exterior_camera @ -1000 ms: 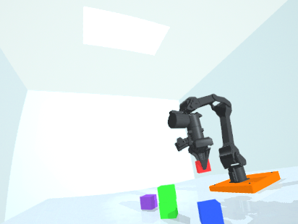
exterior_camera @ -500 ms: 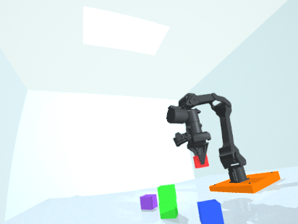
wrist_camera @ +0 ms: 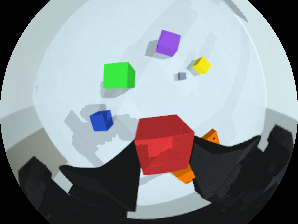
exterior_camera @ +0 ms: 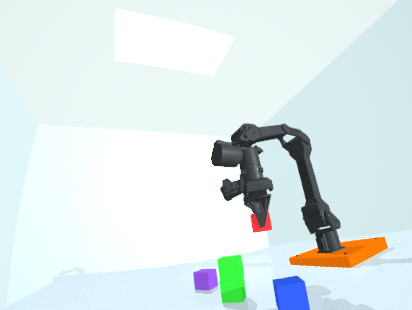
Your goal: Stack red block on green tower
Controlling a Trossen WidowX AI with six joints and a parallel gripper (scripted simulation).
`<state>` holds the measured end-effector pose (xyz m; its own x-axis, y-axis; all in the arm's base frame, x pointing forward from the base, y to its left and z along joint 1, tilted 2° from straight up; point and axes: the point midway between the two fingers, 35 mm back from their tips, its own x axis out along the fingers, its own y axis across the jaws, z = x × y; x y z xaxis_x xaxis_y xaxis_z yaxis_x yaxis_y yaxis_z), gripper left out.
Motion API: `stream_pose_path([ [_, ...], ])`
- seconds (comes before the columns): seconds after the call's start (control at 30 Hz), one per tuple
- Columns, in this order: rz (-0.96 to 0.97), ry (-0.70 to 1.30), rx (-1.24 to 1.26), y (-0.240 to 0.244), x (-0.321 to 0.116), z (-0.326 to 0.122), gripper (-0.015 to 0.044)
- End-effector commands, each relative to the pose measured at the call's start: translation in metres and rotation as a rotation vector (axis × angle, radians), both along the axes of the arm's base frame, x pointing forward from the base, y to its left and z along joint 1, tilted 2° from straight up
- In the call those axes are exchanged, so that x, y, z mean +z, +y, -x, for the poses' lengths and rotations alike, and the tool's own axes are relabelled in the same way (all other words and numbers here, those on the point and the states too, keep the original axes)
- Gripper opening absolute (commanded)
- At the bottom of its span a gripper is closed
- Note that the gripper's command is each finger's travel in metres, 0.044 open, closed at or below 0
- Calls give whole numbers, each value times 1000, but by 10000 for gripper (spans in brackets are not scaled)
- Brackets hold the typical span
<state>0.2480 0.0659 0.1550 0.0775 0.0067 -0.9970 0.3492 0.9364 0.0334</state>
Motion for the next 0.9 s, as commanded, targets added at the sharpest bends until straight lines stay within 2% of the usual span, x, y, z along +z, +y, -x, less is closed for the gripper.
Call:
stream_pose_path([
  [0.0, -4, 3, -6, 6, 1, -18, 0],
  [0.67, 21, 10, 1, 25, -1, -95, 0],
  [0.87, 23, 11, 1, 26, -5, -99, 0],
])
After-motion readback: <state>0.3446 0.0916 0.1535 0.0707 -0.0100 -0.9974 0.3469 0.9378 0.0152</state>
